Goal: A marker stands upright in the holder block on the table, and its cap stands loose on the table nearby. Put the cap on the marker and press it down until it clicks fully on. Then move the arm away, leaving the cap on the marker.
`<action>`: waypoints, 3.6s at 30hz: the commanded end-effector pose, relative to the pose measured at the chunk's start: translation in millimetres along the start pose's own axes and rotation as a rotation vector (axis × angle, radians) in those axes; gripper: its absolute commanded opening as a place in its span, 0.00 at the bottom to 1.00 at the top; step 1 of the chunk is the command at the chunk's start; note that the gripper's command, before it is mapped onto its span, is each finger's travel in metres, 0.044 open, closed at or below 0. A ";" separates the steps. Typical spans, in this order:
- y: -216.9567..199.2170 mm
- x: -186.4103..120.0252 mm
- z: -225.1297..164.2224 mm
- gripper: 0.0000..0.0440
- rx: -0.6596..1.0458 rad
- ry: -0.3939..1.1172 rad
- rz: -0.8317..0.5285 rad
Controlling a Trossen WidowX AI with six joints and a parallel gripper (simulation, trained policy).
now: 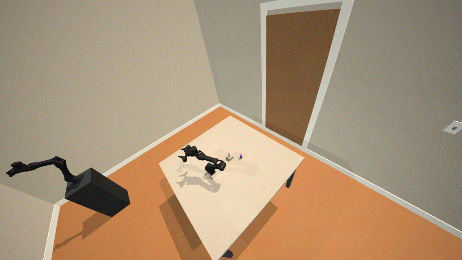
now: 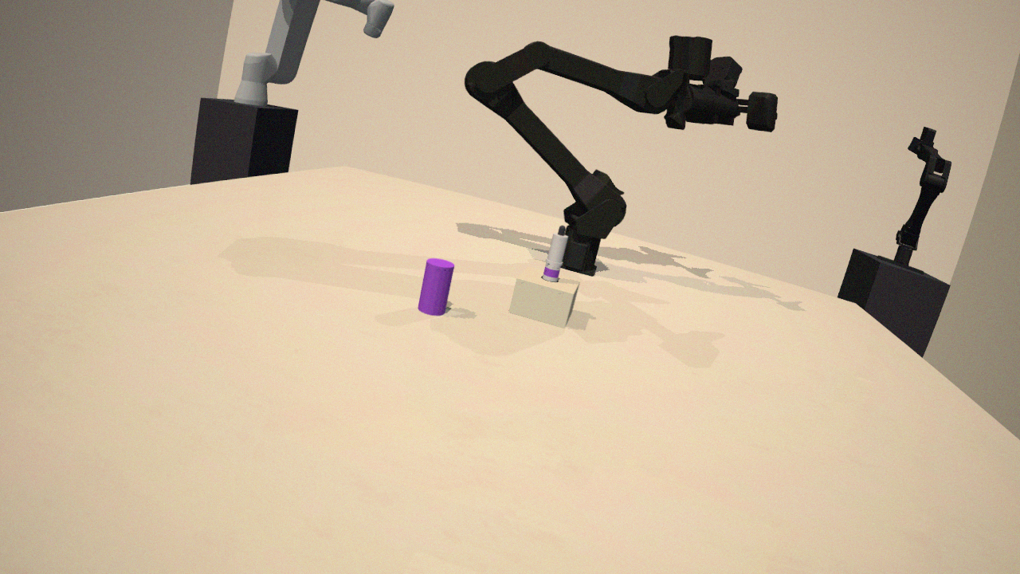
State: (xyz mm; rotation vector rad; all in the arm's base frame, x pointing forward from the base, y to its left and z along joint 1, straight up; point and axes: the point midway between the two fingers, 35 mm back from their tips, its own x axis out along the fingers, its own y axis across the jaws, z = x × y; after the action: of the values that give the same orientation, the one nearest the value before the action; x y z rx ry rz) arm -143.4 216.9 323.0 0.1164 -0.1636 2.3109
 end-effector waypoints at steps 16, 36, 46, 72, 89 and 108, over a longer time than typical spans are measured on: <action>-17.9 -9.6 -15.2 0.64 0.049 0.148 -0.066; -35.0 -28.6 -29.7 0.75 0.123 0.322 -0.139; -44.4 -39.9 -36.8 0.76 0.158 0.405 -0.184; -70.1 -71.7 -49.4 0.76 0.246 0.598 -0.307; -88.4 -93.1 -52.7 0.76 0.303 0.700 -0.390; -111.8 -117.8 -53.3 0.76 0.365 0.792 -0.481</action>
State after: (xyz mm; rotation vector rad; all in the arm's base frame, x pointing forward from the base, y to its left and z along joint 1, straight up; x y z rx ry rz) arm 13.7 214.3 263.8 -0.5120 0.6079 1.7337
